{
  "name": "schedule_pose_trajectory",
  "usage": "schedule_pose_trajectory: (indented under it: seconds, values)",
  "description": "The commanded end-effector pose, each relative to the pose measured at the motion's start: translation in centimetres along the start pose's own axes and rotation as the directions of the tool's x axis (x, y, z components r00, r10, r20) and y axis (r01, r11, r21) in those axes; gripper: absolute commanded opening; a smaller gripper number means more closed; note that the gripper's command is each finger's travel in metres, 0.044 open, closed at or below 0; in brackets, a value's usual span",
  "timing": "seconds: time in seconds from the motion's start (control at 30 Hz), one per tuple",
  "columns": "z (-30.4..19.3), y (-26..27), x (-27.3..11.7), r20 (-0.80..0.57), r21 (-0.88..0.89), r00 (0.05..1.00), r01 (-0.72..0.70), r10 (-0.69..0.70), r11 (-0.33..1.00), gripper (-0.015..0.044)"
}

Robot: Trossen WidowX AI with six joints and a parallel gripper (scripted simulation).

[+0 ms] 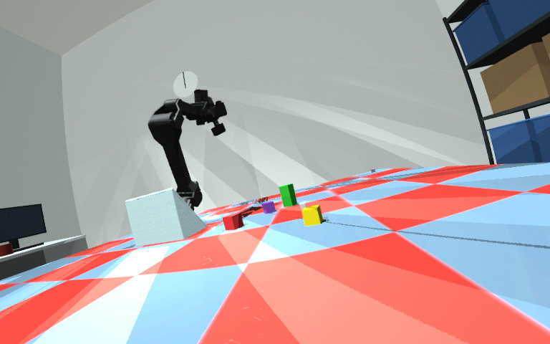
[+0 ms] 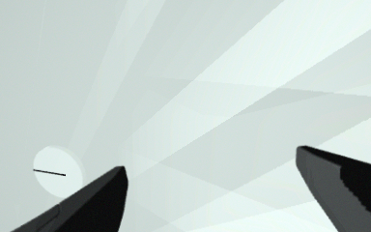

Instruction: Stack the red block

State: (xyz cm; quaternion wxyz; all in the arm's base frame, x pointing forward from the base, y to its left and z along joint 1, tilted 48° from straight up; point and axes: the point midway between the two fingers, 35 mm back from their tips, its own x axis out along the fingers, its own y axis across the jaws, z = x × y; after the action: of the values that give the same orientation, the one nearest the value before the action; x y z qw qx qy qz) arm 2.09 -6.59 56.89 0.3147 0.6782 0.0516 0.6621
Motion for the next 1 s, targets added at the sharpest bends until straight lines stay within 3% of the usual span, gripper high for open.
schedule_pose_trajectory:
  seconds: [0.0, 0.4, 0.67, 0.97]
  values:
    - [-0.1, -0.1, 0.1, 0.000, -0.007, 1.000, 0.004, -0.004, 1.000, 0.0426]
    - [-3.8, -8.3, 3.9, 0.040, -0.430, 0.958, 0.273, -0.284, 0.860, 0.0440]
    - [-3.3, -15.1, 5.2, 0.137, -0.633, 0.871, 0.444, -0.473, 0.635, 0.0440]
    - [0.0, -22.3, 4.9, 0.285, -0.745, 0.712, 0.586, -0.642, 0.319, 0.0440]
